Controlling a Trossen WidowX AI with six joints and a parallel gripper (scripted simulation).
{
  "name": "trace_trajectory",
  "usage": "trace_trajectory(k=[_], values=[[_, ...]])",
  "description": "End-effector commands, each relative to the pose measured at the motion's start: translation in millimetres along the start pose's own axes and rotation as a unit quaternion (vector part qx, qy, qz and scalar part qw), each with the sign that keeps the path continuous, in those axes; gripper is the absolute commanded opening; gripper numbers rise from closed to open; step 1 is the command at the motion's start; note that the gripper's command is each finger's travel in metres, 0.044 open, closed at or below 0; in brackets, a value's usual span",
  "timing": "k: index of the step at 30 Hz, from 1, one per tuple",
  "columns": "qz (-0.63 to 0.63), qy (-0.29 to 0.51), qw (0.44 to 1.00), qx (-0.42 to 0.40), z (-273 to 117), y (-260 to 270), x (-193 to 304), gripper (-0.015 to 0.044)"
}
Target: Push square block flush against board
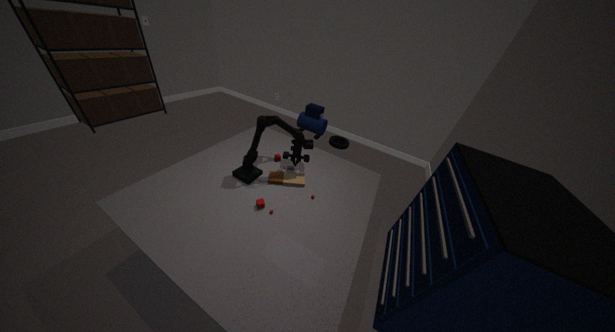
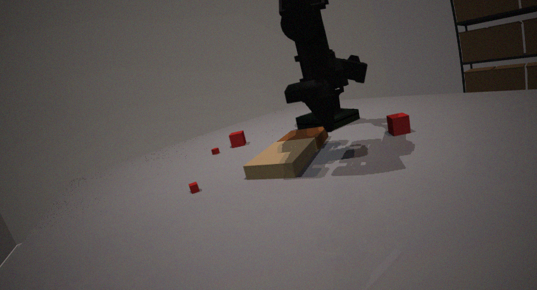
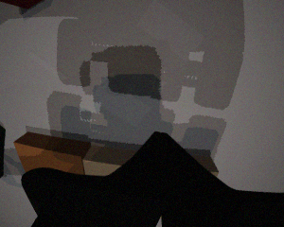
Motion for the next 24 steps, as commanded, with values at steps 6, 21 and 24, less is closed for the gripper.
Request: trace_trajectory(k=[6, 21, 24], values=[[0.148, 0.001, 0.989, -0.001, 0.3, -8.8, 15.9, 0.0000], [0.398, 0.003, 0.917, 0.001, -0.8, -22.1, 43.9, 0.0000], [0.446, 0.003, 0.895, 0.002, -1.1, -24.5, 49.7, 0.0000]])
Point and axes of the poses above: the point midway between the two fingers, 35 mm back from their tips, its own z axis out along the fingers, its own y axis across the jaws, x = y × z, the point moved 1 cm from there along -z, back along the fingers, and after that the axes turned 11 degrees about z, right-handed, at the moved point
